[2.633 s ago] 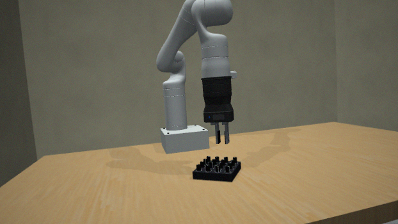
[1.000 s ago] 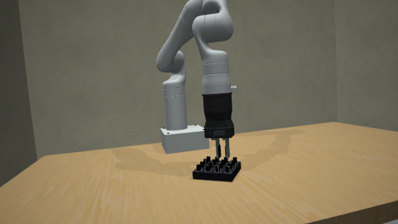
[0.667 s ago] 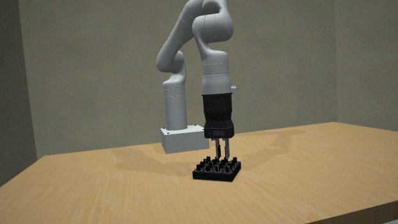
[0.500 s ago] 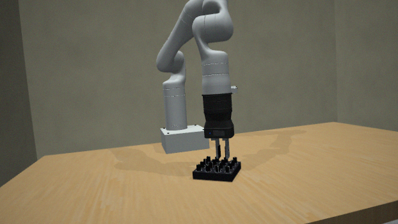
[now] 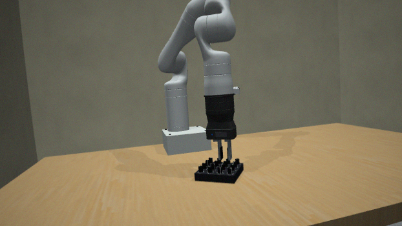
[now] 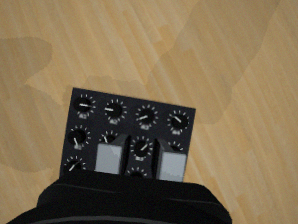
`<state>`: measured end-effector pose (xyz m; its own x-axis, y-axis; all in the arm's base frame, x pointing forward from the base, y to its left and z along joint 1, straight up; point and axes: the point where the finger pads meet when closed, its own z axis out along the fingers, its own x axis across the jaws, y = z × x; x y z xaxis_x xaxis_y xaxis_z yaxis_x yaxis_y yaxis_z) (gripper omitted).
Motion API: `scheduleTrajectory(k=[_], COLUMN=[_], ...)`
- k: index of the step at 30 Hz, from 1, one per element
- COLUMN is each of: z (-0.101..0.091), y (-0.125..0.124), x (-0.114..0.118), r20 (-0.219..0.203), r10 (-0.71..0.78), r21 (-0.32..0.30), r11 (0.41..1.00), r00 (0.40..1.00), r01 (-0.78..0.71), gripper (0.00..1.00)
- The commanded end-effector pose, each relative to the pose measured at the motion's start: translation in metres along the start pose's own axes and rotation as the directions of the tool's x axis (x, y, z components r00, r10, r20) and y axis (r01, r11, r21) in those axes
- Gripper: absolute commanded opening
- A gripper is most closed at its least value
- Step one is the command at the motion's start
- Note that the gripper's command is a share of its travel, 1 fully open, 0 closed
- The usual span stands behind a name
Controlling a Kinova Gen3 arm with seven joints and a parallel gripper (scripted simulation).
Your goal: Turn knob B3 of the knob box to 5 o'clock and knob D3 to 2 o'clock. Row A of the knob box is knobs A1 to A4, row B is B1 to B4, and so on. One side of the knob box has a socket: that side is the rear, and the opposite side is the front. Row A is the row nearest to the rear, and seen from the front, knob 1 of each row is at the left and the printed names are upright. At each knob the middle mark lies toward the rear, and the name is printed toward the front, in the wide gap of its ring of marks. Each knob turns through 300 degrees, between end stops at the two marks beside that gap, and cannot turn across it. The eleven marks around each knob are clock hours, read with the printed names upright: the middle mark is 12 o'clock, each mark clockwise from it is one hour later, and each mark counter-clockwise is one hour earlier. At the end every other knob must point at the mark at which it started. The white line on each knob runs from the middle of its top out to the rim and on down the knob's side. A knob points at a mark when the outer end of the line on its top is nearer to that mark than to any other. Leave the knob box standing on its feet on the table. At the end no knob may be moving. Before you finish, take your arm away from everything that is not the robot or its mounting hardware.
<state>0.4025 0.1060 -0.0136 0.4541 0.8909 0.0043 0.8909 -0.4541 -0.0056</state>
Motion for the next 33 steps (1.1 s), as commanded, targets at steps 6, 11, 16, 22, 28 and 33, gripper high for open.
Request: scheduleTrajectory(k=[6,11,16,22,28,33], z=[-0.001,-0.001,0.001,0.005,0.008,0.012], y=[0.0,0.0,0.0,0.0,0.0,0.0], x=[0.0,0.0,0.0,0.0,0.0,0.0], r20=[-0.001,-0.001,-0.001,-0.001,-0.001,-0.001], r10=[0.0,0.0,0.0,0.0,0.0,0.0], r21=[-0.001,-0.001,-0.001,-0.001,-0.001,-0.001], r11=[1.0,1.0,1.0,1.0,1.0,1.0], r00=[1.0,1.0,1.0,1.0,1.0,1.0], r01=[0.0,0.0,0.0,0.0,0.0,0.0], gripper=[0.46,0.46,0.46,0.46,0.46,0.46])
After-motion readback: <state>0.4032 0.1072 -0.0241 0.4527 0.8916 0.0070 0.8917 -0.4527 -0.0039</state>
